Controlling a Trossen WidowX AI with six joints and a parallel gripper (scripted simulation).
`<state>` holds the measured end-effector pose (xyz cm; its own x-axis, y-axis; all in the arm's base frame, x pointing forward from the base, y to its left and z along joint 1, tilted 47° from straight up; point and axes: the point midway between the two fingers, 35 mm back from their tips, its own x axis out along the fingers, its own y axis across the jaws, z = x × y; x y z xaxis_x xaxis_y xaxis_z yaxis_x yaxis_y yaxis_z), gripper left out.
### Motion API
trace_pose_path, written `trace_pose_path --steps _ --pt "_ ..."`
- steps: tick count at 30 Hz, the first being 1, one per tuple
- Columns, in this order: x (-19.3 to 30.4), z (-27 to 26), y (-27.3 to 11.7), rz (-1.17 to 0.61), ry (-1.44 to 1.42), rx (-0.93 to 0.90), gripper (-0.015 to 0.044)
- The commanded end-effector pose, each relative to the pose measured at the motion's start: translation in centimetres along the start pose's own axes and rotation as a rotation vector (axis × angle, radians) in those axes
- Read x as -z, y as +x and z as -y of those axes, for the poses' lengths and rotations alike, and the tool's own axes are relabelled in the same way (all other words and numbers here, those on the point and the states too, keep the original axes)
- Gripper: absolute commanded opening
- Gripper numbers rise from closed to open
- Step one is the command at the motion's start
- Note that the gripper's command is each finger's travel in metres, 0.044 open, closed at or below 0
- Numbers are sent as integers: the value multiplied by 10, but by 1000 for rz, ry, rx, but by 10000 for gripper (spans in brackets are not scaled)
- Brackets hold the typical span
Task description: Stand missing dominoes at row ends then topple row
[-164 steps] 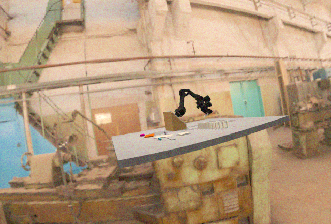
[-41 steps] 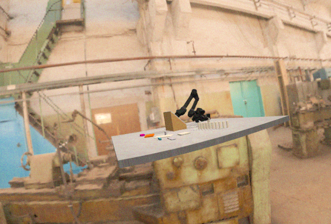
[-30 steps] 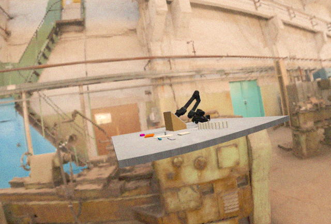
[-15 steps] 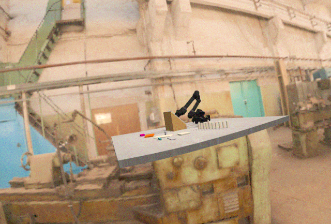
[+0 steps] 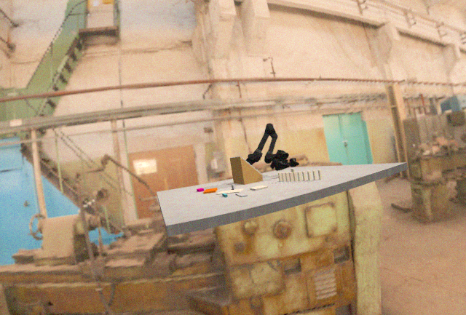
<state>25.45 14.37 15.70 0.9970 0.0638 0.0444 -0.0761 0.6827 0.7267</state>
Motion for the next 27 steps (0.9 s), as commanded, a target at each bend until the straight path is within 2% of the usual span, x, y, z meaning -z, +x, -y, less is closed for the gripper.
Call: trace_pose_path --steps 1,7,13,20,27 --pt "-13 3 -4 -8 -5 0 440" --pt "-24 6 -3 -13 -12 10 440" --pt "-26 30 34 -111 -54 160 440" --pt "-7 49 65 -501 131 376 440" --pt "-16 51 46 -868 597 733 440"
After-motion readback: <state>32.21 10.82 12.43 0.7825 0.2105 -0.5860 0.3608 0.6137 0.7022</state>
